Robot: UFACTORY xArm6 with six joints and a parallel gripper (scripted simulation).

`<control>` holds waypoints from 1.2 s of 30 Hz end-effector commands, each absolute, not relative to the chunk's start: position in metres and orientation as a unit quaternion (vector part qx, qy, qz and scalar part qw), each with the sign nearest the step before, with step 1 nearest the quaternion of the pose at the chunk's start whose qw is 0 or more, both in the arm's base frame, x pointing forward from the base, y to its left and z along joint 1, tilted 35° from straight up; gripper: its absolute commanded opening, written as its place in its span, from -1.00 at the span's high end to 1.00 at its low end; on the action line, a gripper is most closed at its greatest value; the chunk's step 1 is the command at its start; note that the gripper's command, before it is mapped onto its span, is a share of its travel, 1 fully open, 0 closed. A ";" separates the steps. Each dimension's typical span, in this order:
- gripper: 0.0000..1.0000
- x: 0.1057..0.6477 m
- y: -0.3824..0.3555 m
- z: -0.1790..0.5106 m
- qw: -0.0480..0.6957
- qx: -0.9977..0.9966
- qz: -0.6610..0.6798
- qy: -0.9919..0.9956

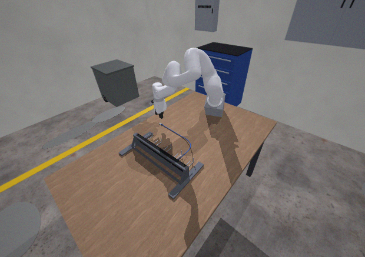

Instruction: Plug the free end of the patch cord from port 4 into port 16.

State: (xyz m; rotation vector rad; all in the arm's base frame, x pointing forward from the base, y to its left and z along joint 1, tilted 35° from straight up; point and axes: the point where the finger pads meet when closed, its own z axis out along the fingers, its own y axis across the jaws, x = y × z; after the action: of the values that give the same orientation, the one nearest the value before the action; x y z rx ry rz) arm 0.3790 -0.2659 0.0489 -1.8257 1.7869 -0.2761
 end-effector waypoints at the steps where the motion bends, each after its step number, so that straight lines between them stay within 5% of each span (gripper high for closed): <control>1: 1.00 0.379 -0.267 0.050 0.282 -0.681 -0.105 0.667; 14: 1.00 0.414 -0.256 0.093 0.308 -0.632 -0.159 0.693; 36: 1.00 0.464 -0.141 0.260 0.490 -0.326 -0.235 0.774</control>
State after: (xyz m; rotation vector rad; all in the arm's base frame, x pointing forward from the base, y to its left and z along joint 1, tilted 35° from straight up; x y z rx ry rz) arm 0.4675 -0.1639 0.2371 -0.9455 1.8771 -0.5535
